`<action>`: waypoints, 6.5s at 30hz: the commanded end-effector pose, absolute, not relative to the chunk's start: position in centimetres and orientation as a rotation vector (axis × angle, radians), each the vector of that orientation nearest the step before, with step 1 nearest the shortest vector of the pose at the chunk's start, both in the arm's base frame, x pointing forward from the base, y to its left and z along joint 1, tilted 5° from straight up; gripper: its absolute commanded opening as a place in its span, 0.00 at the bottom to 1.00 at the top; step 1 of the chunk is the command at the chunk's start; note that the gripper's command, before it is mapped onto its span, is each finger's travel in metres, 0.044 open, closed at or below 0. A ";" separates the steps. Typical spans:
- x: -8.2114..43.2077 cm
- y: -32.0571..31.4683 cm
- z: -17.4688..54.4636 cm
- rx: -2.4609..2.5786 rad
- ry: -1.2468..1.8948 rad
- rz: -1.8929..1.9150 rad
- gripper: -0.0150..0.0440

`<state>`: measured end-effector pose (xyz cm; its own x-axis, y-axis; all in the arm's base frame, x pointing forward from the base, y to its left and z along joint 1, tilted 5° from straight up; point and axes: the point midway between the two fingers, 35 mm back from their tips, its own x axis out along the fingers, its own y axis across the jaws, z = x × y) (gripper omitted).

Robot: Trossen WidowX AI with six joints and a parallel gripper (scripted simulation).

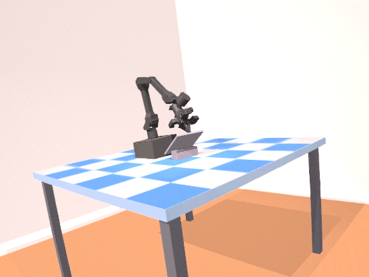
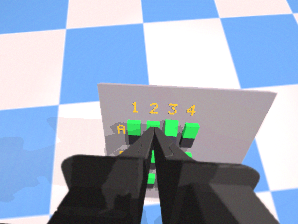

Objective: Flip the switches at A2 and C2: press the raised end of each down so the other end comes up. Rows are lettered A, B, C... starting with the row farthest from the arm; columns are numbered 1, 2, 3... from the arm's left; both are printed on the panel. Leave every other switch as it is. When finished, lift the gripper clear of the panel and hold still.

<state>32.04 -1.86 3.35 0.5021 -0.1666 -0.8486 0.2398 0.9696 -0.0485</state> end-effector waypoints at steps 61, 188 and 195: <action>30.5 -1.2 6.1 0.076 1.002 -0.243 0.25; 22.3 0.6 3.8 0.076 0.997 -0.240 0.25; 24.2 -0.8 6.1 0.075 0.996 -0.240 0.25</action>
<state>23.49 -0.31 4.98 0.5166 -0.1697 -0.8393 0.2384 0.9699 -0.0494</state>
